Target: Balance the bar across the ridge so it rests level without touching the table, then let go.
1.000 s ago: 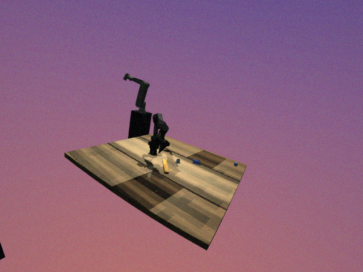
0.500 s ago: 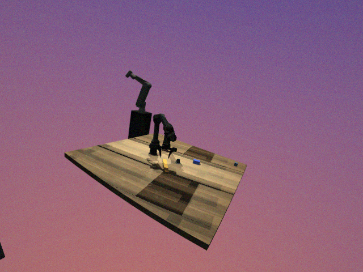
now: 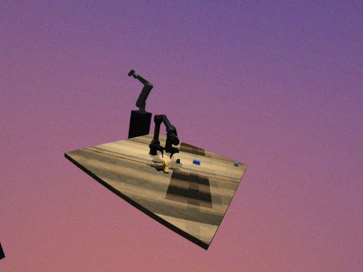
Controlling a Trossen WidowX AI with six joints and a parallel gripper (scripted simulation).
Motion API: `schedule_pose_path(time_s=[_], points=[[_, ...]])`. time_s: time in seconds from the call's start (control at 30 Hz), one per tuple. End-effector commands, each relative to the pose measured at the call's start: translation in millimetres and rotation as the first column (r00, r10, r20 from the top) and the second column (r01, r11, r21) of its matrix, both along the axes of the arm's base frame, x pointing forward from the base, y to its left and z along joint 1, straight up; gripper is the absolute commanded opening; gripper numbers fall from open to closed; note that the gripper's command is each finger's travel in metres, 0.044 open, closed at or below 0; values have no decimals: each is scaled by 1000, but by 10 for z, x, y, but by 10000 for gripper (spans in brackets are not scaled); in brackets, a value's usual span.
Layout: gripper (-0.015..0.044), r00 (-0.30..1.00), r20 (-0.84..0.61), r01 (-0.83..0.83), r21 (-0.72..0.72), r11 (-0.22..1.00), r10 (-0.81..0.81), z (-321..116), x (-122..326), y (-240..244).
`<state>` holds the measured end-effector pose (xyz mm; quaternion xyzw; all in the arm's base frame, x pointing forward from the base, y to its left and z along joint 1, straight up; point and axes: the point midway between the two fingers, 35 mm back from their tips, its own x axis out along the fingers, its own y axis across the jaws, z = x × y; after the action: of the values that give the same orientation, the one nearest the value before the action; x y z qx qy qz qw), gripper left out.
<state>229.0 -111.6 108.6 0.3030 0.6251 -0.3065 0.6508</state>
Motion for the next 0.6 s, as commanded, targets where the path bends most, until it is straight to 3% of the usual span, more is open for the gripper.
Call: schedule_pose_path(time_s=[0.0, 0.57], points=[[315, 1000, -8, -6, 10, 1000, 6, -194, -3, 14], [315, 1000, -8, -6, 9, 1000, 6, -502, -3, 14]])
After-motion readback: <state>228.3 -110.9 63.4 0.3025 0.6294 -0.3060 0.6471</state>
